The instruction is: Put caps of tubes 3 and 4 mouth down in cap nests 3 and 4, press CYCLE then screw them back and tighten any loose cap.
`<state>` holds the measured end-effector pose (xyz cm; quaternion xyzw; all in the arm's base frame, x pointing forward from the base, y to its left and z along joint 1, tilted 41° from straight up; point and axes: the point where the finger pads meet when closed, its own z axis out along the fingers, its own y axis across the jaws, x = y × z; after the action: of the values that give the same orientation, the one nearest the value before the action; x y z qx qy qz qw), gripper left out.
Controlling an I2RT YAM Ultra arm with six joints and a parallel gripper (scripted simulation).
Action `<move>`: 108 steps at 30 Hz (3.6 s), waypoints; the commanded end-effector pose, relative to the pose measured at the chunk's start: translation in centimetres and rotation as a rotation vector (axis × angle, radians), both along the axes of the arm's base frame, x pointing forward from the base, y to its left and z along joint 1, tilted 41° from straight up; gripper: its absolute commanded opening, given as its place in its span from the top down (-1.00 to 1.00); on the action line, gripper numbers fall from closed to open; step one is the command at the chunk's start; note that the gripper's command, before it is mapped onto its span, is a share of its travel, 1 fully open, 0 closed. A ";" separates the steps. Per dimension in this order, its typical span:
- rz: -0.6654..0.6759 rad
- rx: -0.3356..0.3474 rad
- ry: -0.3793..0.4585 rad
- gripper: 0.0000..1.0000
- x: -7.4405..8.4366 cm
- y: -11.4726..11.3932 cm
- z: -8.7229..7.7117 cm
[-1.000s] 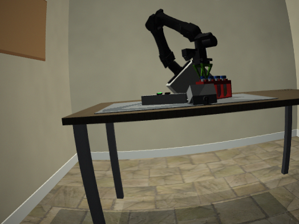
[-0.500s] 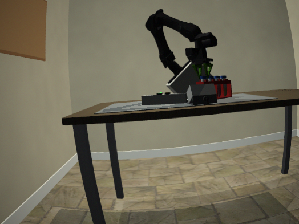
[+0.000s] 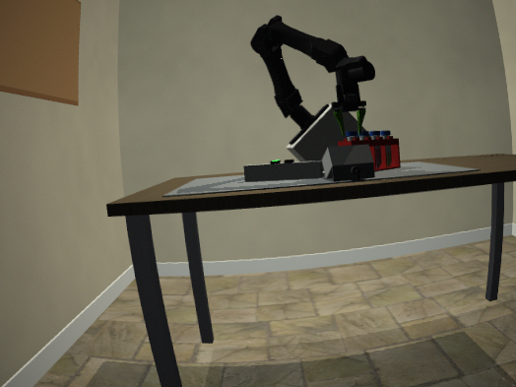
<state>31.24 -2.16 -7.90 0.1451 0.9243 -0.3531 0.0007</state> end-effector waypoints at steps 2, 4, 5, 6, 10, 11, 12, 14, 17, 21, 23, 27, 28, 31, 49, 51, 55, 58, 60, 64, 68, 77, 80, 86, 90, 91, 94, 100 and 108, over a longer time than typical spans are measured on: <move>0.230 0.028 0.185 0.02 0.3 0.2 0.2; 0.292 0.036 0.239 0.02 0.3 0.2 0.2; 0.355 0.044 0.294 0.02 0.3 0.2 0.2; 0.355 0.044 0.294 0.02 0.3 0.2 0.2; 0.542 0.068 0.457 0.02 0.3 0.2 0.3; 0.543 0.068 0.457 0.02 0.3 0.2 0.3; 0.543 0.068 0.457 0.02 0.3 0.2 0.3; 0.605 0.076 0.512 0.02 0.3 0.2 0.3; 0.730 0.092 0.621 0.02 0.2 0.2 0.3; 0.904 0.114 0.773 0.02 0.2 0.2 0.3; 0.979 0.124 0.838 0.02 0.2 0.2 0.3; 1.105 0.140 0.948 0.02 0.2 0.2 0.3; 1.156 0.146 0.993 0.02 0.2 0.2 0.2; 1.163 0.147 1.000 0.02 0.2 0.2 0.2; 1.163 0.147 1.000 1.00 0.2 0.2 0.2; 1.163 0.147 1.000 1.00 0.2 0.2 0.2; 1.051 0.133 0.901 1.00 0.2 0.2 0.2; 0.938 0.119 0.803 1.00 0.2 0.2 0.2; 0.864 0.109 0.737 1.00 0.2 0.2 0.2; 0.789 0.100 0.672 1.00 0.2 0.2 0.2; 0.639 0.080 0.541 1.00 0.2 0.1 0.2; 0.301 0.037 0.247 1.00 0.2 0.1 0.2; 0.226 0.028 0.181 1.00 0.2 0.1 0.2; 0.038 0.004 0.018 1.00 0.2 0.1 0.1; -0.086 -0.012 -0.090 1.00 0.2 0.1 0.1; -0.086 -0.012 -0.090 1.00 0.2 0.1 0.1; -0.086 -0.012 -0.090 1.00 0.2 0.1 0.1; -0.086 -0.012 -0.090 0.02 0.2 0.1 0.1; -0.086 -0.012 -0.090 0.02 0.2 0.1 0.1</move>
<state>31.24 -2.27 -7.93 0.1987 0.9141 -0.3527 0.0221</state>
